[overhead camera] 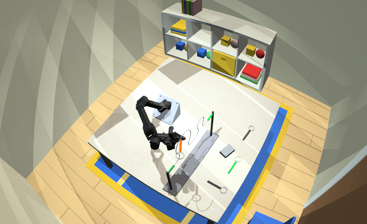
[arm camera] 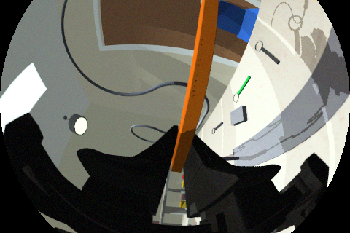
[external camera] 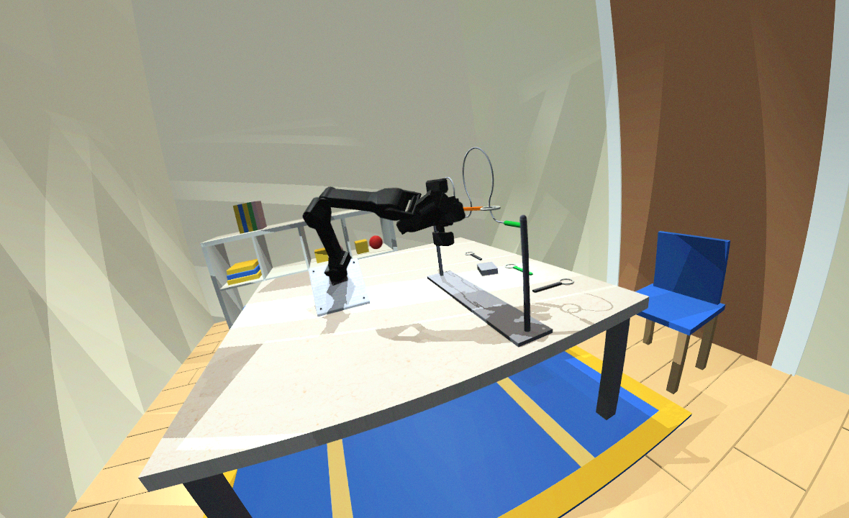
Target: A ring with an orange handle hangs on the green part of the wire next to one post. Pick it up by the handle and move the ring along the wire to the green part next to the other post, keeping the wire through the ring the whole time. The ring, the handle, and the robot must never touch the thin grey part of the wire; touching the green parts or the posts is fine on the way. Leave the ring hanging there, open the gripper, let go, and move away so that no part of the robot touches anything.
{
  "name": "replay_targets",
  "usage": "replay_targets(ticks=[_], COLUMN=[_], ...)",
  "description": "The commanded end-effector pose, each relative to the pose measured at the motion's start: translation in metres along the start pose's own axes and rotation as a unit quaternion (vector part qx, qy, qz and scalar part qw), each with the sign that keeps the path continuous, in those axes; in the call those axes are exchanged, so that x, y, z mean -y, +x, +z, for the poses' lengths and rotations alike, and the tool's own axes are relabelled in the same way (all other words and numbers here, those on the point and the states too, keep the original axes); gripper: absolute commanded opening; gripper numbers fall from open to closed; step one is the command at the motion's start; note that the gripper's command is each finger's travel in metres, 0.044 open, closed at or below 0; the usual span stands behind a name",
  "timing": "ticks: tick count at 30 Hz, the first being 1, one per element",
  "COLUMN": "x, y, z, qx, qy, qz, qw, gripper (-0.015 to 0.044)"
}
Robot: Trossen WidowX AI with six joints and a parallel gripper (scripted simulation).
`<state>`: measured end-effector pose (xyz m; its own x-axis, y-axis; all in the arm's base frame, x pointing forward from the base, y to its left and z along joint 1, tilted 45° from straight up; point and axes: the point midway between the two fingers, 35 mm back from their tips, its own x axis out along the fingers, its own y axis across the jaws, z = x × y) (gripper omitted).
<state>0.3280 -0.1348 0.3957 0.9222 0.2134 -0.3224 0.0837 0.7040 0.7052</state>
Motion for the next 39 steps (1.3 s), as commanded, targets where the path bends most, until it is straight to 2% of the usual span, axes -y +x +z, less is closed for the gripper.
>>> replay_targets(ticks=[1,39], x=[-0.01,-0.042], y=[-0.003,-0.005], z=[0.0,0.004], qx=[0.002,0.002], qy=[0.008,0.103], qz=[0.013,0.062], qw=[1.0,0.993], gripper=[-0.015,-0.015])
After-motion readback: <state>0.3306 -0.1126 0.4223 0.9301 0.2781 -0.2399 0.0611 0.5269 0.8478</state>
